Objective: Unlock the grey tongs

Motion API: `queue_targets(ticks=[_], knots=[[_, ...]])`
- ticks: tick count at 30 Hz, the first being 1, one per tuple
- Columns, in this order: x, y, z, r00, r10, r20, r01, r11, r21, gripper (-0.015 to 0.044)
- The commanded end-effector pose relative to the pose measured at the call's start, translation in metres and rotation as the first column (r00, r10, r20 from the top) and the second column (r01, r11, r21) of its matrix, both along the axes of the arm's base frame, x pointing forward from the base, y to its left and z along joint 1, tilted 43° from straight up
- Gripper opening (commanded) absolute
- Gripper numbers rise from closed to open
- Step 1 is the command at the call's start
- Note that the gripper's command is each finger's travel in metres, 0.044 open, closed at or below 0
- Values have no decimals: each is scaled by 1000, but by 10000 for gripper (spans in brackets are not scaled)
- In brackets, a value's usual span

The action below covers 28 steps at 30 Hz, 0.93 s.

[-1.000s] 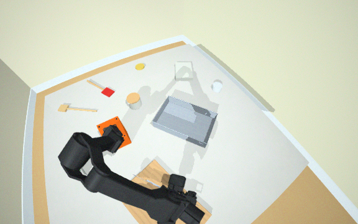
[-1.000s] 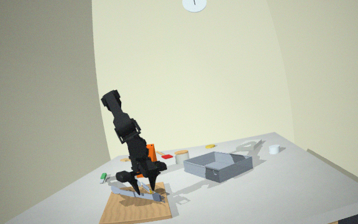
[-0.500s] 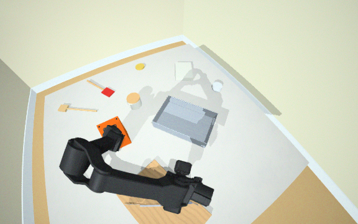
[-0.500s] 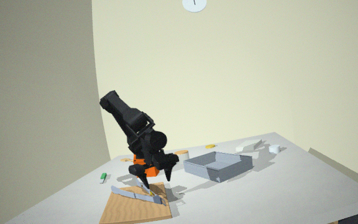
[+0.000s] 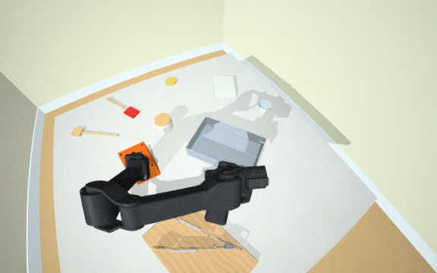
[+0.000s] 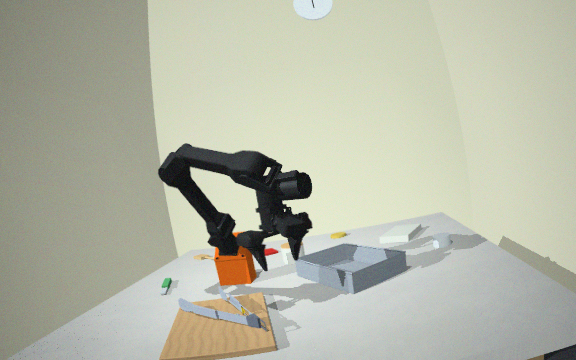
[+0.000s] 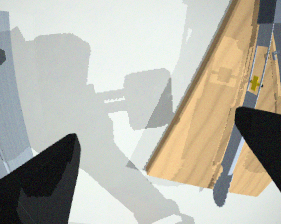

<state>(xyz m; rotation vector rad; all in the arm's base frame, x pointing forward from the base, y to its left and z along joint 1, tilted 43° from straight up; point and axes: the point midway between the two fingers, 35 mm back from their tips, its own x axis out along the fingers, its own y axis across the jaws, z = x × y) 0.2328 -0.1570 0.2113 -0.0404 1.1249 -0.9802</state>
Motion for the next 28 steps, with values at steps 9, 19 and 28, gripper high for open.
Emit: queue_targets(ticks=[9,19,28], knots=[[-5,19,26,1000,5,12,-5,1000,-1,440],[-5,19,26,1000,5,12,-5,1000,-1,440],[-5,19,26,1000,5,12,-5,1000,-1,440]])
